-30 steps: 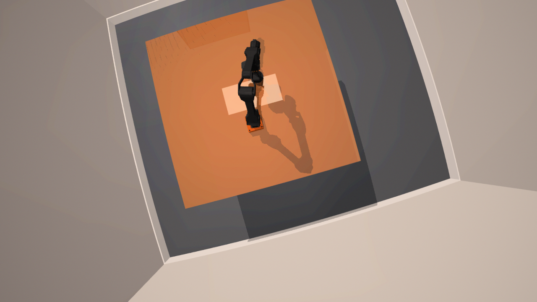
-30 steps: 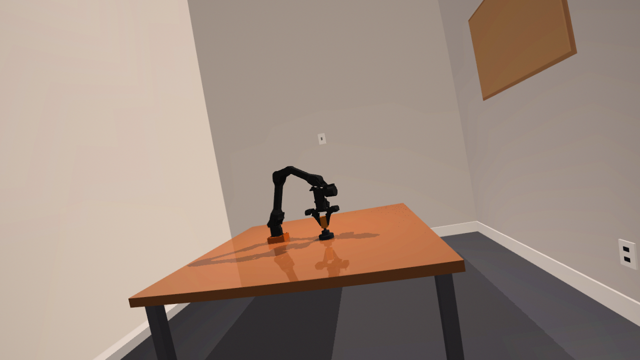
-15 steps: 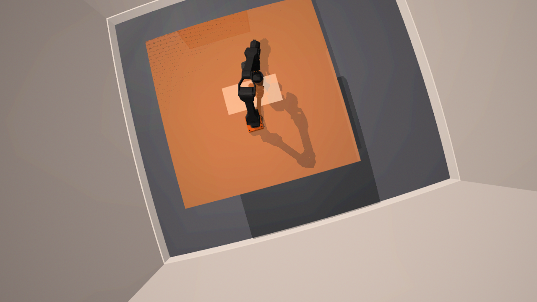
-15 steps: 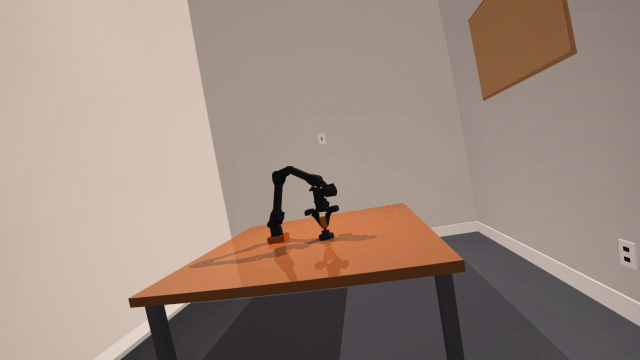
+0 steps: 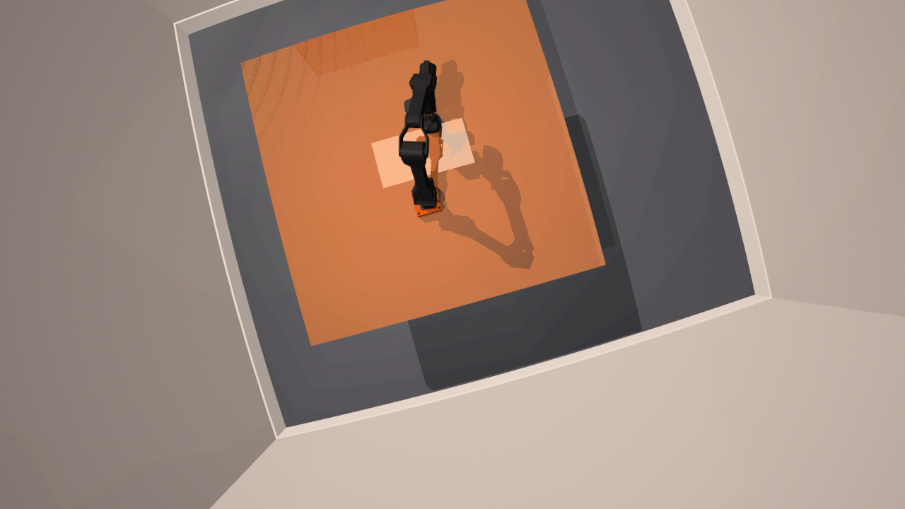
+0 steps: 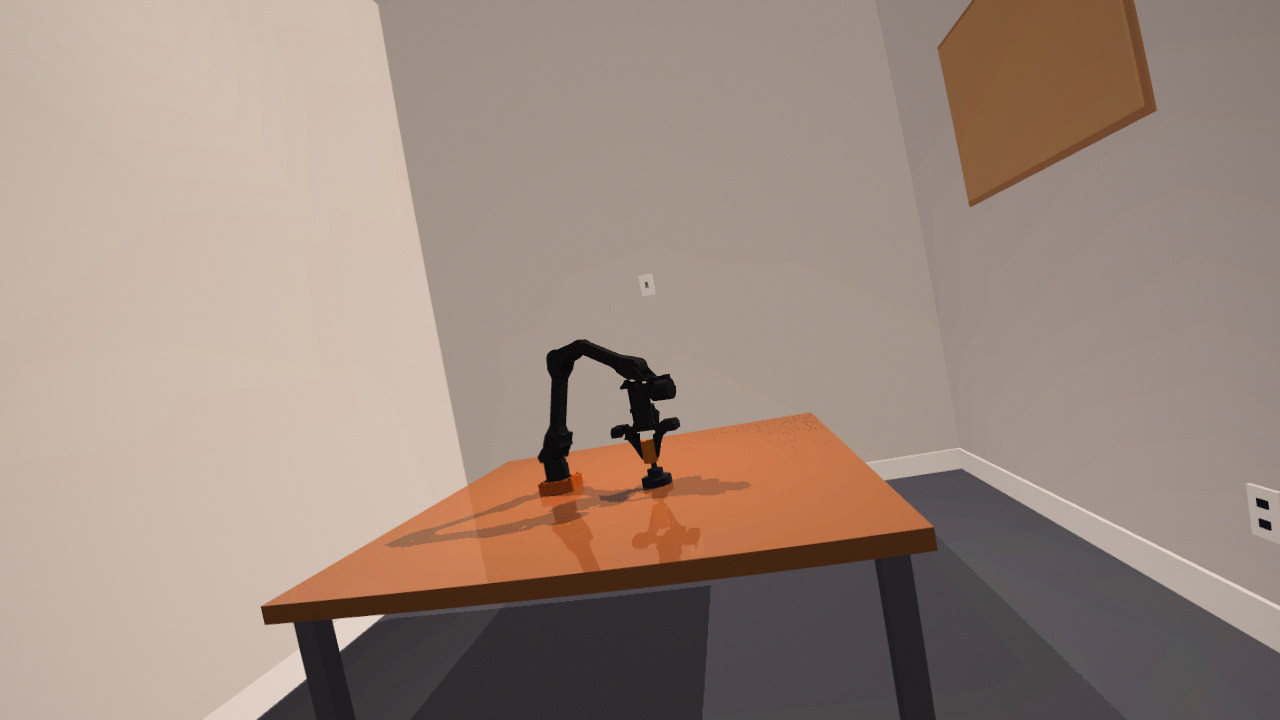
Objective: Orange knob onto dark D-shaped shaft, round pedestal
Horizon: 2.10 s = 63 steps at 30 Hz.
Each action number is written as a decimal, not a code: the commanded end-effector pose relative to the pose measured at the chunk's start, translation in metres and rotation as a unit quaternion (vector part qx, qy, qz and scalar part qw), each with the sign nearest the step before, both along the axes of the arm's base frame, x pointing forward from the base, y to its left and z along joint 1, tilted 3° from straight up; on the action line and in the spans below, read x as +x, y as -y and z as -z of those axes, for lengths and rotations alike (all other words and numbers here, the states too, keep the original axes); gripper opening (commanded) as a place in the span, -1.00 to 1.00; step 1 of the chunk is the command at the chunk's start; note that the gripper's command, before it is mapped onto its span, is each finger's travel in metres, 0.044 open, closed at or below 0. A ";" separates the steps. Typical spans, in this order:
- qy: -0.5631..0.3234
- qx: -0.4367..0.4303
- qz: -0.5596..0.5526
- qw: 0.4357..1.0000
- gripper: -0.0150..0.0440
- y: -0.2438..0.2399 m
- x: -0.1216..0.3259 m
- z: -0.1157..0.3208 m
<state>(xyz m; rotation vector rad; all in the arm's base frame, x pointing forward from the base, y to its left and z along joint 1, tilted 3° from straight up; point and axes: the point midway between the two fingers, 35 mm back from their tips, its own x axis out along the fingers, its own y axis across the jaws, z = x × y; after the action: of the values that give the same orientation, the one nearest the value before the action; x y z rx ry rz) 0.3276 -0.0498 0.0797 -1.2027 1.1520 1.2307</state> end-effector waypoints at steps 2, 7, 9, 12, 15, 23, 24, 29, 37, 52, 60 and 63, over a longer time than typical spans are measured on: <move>0.005 -0.002 -0.074 0.997 -0.49 0.000 0.000 -0.003; 0.006 -0.002 -0.079 0.997 -0.49 0.000 0.001 -0.001; 0.006 -0.002 -0.079 0.997 -0.49 0.000 0.002 0.000; 0.006 -0.002 -0.079 0.997 -0.49 0.000 0.004 0.001; 0.006 -0.002 -0.079 0.997 -0.49 0.001 0.006 0.001; 0.006 -0.002 -0.079 0.997 -0.49 0.001 0.009 0.002; 0.006 -0.002 -0.079 0.997 -0.49 0.001 0.009 0.003; 0.006 -0.002 -0.079 0.997 -0.49 0.001 0.009 0.002; 0.006 -0.002 -0.079 0.997 -0.49 0.001 0.008 0.003; 0.009 -0.004 -0.162 0.987 -0.49 0.000 0.003 -0.003; 0.010 -0.005 -0.183 0.983 -0.49 0.000 0.004 -0.001; 0.010 -0.005 -0.183 0.983 -0.49 0.000 0.005 0.000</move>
<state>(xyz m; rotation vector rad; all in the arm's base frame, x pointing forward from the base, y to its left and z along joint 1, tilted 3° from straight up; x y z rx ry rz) 0.3314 -0.0500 0.0801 -1.4673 0.9523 1.4789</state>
